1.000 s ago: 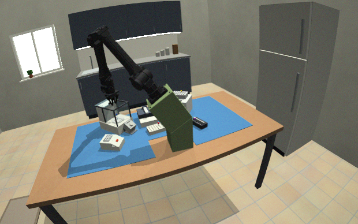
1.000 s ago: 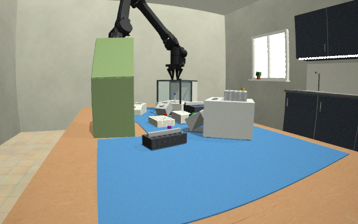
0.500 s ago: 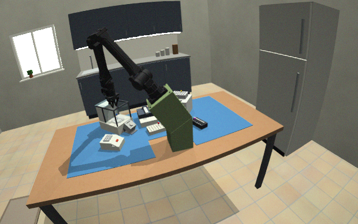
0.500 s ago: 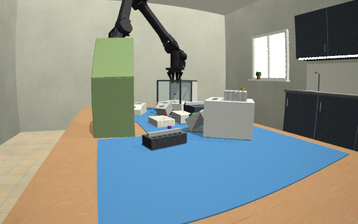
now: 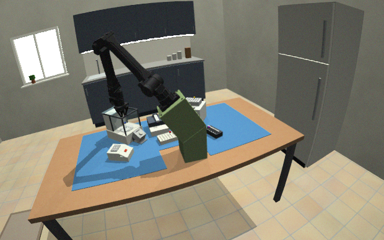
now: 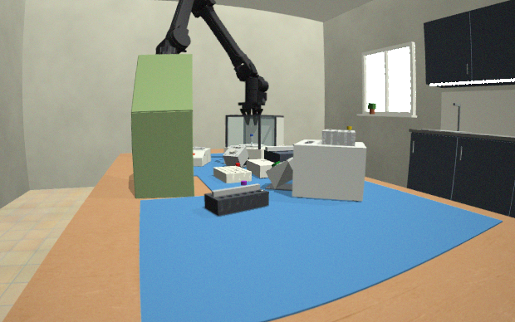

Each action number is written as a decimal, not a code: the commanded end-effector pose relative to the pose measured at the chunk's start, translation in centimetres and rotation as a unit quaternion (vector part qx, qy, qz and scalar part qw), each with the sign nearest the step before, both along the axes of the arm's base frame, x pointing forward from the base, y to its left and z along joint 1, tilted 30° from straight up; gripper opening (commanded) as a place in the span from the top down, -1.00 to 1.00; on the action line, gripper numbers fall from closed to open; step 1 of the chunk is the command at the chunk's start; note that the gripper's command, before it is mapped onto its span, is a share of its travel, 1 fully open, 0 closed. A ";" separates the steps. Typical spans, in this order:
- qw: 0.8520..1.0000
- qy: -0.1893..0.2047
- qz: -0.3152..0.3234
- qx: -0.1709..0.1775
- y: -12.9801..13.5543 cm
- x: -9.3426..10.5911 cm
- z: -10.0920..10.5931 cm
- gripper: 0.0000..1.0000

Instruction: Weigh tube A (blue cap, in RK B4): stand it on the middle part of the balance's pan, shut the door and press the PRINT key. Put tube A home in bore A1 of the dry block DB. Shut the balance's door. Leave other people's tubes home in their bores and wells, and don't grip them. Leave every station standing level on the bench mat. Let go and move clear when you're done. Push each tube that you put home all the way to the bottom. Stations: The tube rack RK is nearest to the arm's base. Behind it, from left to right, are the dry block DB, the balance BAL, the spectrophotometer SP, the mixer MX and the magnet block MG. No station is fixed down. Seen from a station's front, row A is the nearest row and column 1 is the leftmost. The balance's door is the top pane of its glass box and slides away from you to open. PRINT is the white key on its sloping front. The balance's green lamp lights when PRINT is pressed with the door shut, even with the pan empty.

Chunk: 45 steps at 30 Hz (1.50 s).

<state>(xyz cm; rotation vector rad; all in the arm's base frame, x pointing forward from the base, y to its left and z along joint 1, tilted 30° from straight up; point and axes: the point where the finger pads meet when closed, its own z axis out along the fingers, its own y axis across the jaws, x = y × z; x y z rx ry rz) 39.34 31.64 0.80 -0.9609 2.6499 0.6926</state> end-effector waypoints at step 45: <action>1.000 -0.005 0.003 0.004 3.2 0.8 -3.6 0.28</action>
